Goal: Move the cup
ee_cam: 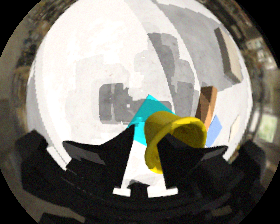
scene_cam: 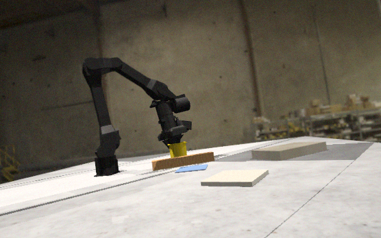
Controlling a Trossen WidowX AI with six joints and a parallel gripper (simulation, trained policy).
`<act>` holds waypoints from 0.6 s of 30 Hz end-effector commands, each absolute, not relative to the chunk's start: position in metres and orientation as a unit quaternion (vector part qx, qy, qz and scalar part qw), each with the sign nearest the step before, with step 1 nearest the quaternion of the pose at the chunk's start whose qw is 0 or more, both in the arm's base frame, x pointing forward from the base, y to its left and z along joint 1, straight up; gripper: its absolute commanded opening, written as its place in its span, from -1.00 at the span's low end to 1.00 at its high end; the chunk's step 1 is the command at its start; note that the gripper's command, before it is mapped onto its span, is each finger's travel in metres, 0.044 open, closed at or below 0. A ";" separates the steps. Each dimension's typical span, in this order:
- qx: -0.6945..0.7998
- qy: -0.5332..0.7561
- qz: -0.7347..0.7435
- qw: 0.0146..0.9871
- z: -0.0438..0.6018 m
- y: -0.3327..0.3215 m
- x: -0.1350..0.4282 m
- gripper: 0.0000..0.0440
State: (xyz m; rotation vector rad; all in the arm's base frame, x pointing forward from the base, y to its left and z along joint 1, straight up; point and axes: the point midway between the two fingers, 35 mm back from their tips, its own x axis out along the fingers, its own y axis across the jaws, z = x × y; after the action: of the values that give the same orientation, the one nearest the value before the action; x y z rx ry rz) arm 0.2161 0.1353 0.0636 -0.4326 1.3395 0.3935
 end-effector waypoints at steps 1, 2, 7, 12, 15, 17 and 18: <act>-0.178 0.599 0.186 0.758 0.071 0.138 0.219 -0.24; -0.176 0.595 0.188 0.761 0.073 0.139 0.220 -0.24; -0.164 0.590 0.195 0.766 0.078 0.138 0.216 -0.18; -0.154 0.583 0.201 0.772 0.085 0.137 0.212 -0.10; -0.147 0.578 0.204 0.776 0.089 0.136 0.210 -0.03; -0.142 0.575 0.206 0.779 0.093 0.136 0.209 0.02; -0.140 0.573 0.206 0.781 0.095 0.136 0.209 0.05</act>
State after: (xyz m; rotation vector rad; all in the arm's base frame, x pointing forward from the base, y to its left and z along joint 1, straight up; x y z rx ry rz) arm 0.2121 0.1372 0.0907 -0.3255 1.2446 0.4424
